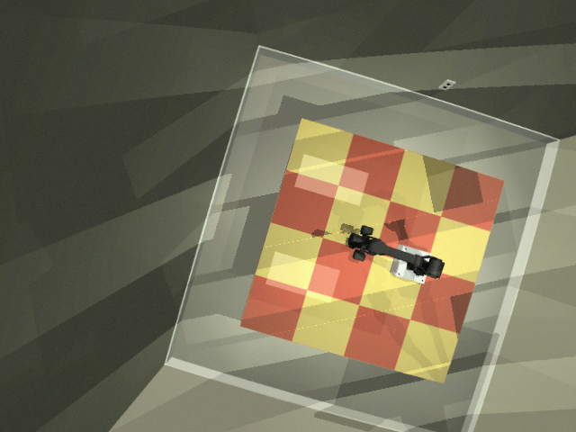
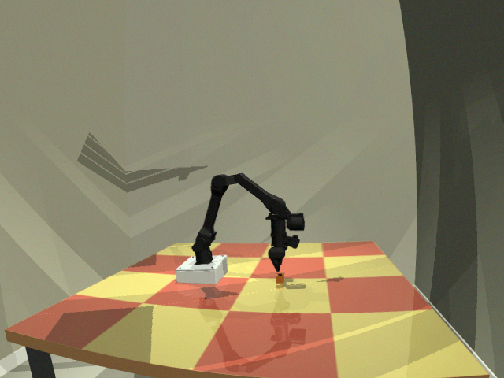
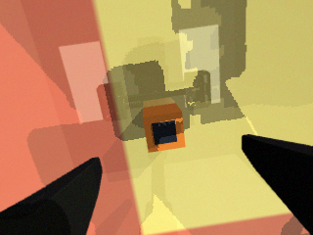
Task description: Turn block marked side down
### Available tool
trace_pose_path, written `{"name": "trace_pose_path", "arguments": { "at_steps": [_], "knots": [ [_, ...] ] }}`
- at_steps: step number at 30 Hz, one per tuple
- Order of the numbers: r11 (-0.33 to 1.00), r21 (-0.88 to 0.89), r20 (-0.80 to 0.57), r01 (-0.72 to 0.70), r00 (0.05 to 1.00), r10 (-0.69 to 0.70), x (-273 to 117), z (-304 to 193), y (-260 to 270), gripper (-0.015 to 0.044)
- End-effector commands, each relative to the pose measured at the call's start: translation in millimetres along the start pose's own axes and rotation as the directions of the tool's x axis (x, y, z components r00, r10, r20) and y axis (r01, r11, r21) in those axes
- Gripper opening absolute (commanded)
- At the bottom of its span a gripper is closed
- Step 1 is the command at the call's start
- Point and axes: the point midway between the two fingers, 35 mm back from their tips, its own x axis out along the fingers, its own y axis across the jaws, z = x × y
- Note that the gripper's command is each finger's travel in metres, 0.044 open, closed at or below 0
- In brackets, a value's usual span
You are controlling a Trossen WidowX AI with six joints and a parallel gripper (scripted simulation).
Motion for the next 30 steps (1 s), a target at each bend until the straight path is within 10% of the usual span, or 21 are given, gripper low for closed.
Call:
{"name": "trace_pose_path", "arguments": {
  "at_steps": [1,26,30],
  "knots": [
    [1.000,-0.004,0.006,0.005,1.000,-0.005,12.7,1.2,2.1,0.0440],
    [1.000,-0.004,0.006,0.005,1.000,-0.005,47.4,1.3,2.3,0.0440],
    [1.000,-0.004,0.006,0.005,1.000,-0.005,47.4,1.3,2.3,0.0335]
  ]
}}
